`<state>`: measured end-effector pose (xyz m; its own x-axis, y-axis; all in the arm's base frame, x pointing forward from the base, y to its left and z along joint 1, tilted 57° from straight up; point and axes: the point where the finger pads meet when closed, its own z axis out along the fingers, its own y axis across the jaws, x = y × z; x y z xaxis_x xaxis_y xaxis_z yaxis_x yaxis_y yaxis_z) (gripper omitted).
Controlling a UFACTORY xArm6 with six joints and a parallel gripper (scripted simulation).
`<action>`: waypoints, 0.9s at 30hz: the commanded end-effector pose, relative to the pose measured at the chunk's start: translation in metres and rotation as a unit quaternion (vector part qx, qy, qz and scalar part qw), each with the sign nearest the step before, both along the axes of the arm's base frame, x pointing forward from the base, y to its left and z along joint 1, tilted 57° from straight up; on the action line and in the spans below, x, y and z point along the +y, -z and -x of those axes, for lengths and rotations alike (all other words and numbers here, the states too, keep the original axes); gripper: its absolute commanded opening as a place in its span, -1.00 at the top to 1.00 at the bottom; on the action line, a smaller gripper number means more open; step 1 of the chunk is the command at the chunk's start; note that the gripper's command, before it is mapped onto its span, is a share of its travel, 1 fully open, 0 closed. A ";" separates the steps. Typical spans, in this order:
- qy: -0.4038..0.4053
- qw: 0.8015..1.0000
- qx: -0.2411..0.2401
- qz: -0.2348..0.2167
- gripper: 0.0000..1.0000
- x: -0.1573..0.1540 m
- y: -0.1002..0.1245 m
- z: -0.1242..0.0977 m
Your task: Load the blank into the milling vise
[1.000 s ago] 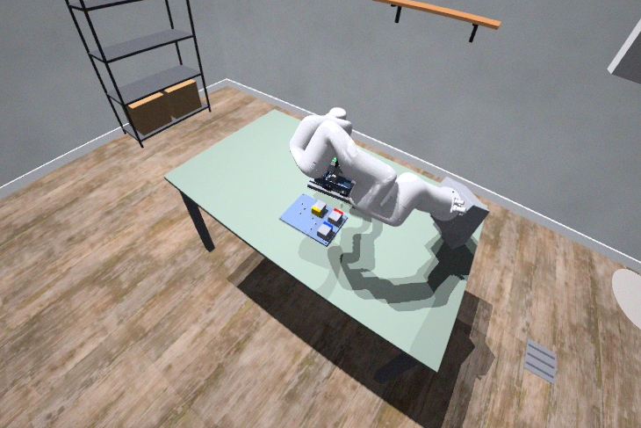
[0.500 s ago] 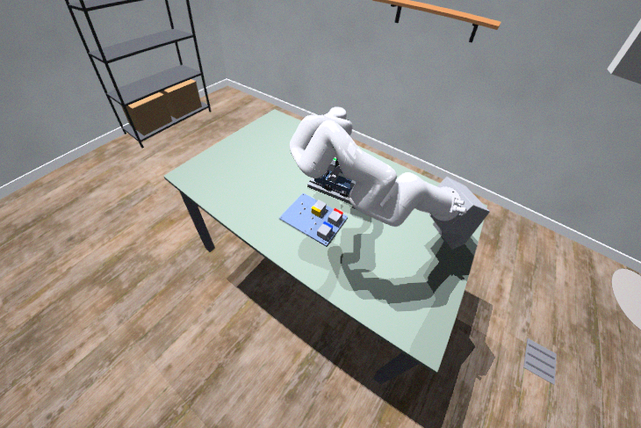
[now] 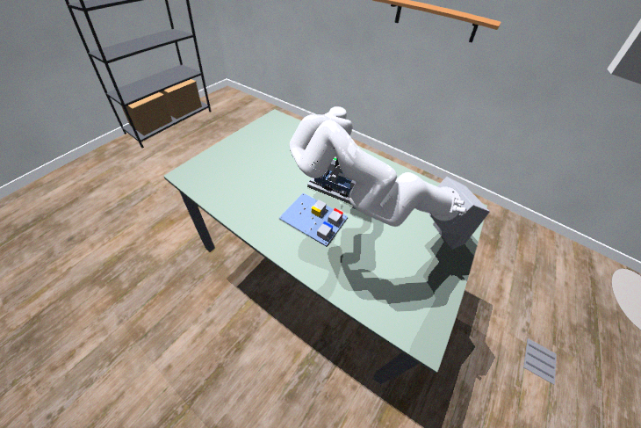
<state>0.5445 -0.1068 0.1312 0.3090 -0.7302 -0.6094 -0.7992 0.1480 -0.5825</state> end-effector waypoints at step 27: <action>0.001 1.000 -0.001 0.001 1.00 0.000 0.000 -0.002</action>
